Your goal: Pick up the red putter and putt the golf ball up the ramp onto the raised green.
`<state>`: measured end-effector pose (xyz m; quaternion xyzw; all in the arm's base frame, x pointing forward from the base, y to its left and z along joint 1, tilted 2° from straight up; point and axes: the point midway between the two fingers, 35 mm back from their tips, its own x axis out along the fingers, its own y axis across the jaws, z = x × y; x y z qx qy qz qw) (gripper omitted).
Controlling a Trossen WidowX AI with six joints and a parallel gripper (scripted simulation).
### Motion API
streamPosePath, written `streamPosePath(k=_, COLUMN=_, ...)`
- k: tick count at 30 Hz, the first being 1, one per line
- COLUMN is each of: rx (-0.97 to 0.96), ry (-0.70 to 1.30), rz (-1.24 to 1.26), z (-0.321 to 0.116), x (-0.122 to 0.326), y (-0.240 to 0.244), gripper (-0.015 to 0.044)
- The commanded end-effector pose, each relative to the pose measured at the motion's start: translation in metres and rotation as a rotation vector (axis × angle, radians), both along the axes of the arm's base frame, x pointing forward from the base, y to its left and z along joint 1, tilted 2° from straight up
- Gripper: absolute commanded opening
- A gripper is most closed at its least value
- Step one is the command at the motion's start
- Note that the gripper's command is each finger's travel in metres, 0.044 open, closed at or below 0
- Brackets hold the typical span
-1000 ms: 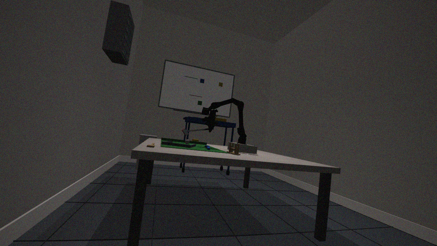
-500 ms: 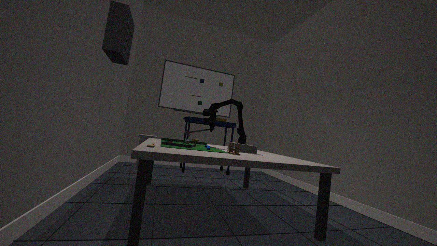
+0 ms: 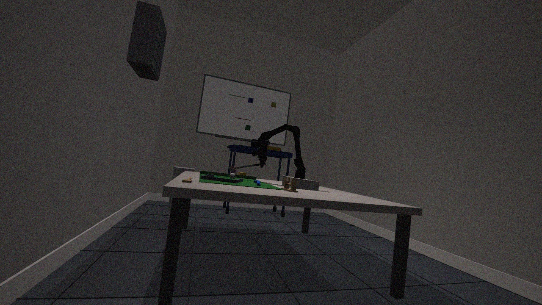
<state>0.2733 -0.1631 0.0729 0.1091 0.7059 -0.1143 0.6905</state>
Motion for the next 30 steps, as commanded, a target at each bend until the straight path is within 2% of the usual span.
streamPosePath(k=1, rx=-0.006, ry=-0.006, rz=-0.005, z=-0.007, x=0.001, y=-0.001, gripper=0.0)
streamPosePath(k=21, rx=-0.006, ry=-0.006, rz=-0.005, z=-0.036, x=0.0, y=-0.001, gripper=0.0)
streamPosePath(k=30, rx=-0.001, ry=-0.002, rz=-0.002, z=-0.034, x=-0.001, y=0.0, gripper=0.0)
